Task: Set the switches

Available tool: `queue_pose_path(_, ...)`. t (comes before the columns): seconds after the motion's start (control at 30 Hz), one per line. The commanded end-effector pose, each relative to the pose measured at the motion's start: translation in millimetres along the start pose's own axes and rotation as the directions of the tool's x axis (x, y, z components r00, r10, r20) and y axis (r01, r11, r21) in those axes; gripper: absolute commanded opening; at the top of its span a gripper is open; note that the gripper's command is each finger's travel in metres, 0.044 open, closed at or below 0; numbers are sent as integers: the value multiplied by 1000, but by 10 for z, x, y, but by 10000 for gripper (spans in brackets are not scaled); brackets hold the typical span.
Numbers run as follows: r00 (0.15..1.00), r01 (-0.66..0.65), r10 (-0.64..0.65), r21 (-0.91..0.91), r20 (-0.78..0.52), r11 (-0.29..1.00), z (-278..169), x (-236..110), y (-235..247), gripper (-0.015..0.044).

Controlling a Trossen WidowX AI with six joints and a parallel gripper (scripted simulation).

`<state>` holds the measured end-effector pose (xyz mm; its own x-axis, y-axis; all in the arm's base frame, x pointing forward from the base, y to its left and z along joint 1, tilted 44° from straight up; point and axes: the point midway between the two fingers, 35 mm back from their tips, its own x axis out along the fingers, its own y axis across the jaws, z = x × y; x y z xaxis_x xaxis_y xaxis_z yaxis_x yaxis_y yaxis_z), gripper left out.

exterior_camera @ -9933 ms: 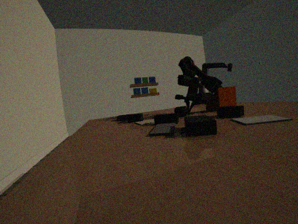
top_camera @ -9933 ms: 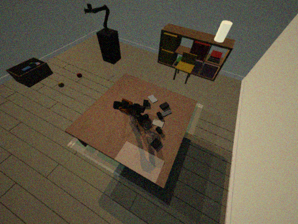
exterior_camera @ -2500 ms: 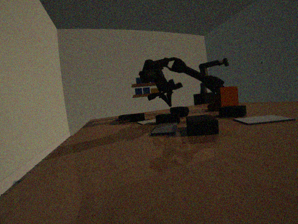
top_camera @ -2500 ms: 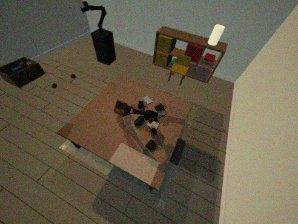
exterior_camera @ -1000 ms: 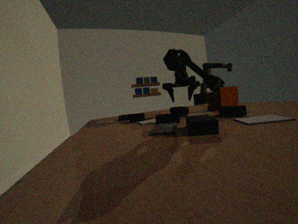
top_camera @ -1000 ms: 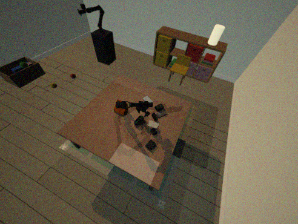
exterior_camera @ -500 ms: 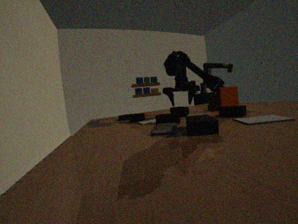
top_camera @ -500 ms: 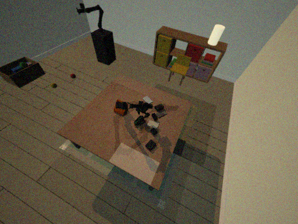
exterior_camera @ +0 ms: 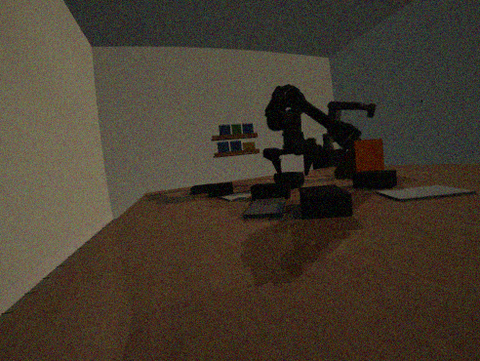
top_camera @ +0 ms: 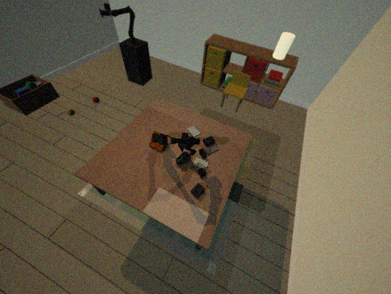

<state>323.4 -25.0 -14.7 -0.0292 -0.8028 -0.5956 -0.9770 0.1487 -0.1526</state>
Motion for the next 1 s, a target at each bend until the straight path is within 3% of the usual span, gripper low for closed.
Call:
queue_pose_path(0.0, 1000, -1, 1, -10, -6, 1000, 13, 44, 14, 387)
queue_pose_path(0.23, 1000, -1, 1, -10, -6, 1000, 13, 44, 14, 326)
queue_pose_path(0.97, 1000, -1, 1, -10, -4, 1000, -31, -31, 14, 336)
